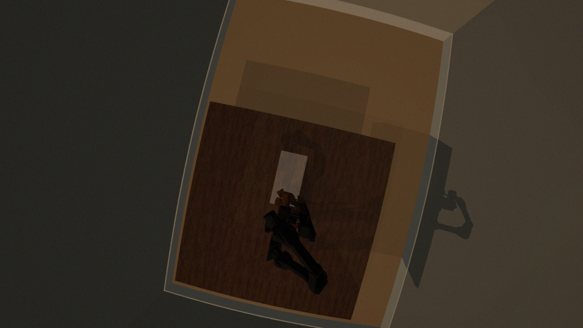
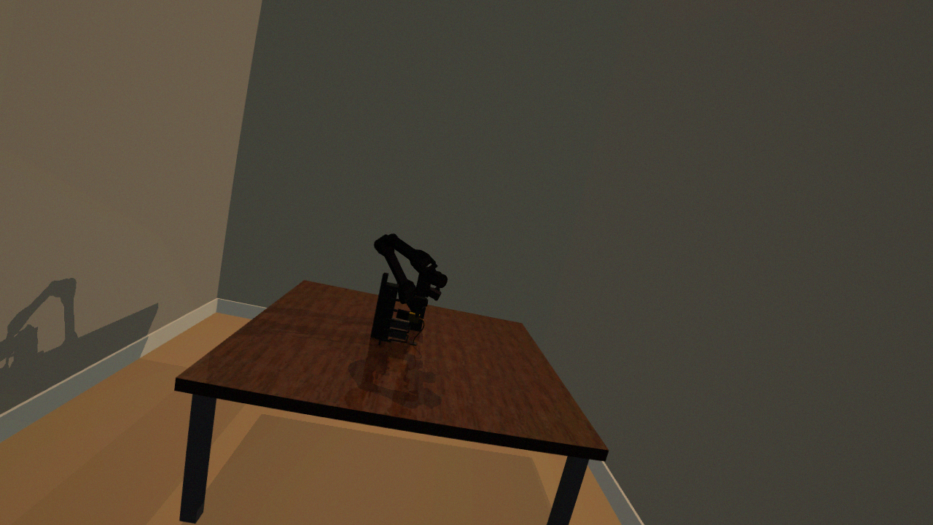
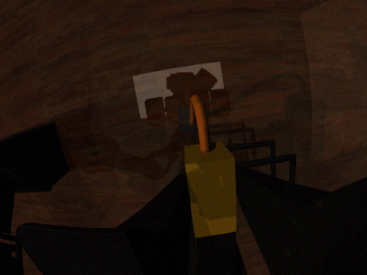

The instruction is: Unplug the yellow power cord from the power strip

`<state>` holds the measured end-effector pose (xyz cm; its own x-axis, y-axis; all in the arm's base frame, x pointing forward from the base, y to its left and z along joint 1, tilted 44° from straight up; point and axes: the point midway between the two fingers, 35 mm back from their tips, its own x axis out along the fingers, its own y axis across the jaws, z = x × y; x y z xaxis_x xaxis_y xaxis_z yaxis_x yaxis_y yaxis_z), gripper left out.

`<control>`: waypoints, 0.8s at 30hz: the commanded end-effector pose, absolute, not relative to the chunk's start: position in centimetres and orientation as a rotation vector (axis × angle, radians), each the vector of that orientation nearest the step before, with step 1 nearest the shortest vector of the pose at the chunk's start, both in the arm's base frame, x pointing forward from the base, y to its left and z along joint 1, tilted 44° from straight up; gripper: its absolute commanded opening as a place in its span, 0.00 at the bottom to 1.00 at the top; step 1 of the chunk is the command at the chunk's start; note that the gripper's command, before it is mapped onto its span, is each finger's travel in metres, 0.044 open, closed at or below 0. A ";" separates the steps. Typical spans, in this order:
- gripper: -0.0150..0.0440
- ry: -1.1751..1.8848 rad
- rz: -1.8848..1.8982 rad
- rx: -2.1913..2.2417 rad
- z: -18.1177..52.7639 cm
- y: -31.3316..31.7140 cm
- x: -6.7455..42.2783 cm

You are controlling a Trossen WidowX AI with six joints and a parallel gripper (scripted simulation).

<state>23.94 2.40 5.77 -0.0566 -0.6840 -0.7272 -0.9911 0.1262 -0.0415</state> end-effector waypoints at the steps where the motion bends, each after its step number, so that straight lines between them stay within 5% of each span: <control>1: 0.30 1.802 0.651 -1.616 5.5 2.9 24.2; 17: 1.00 1.805 0.653 -1.619 4.7 4.2 24.4; 24: 1.00 1.804 0.653 -1.618 2.5 7.6 24.7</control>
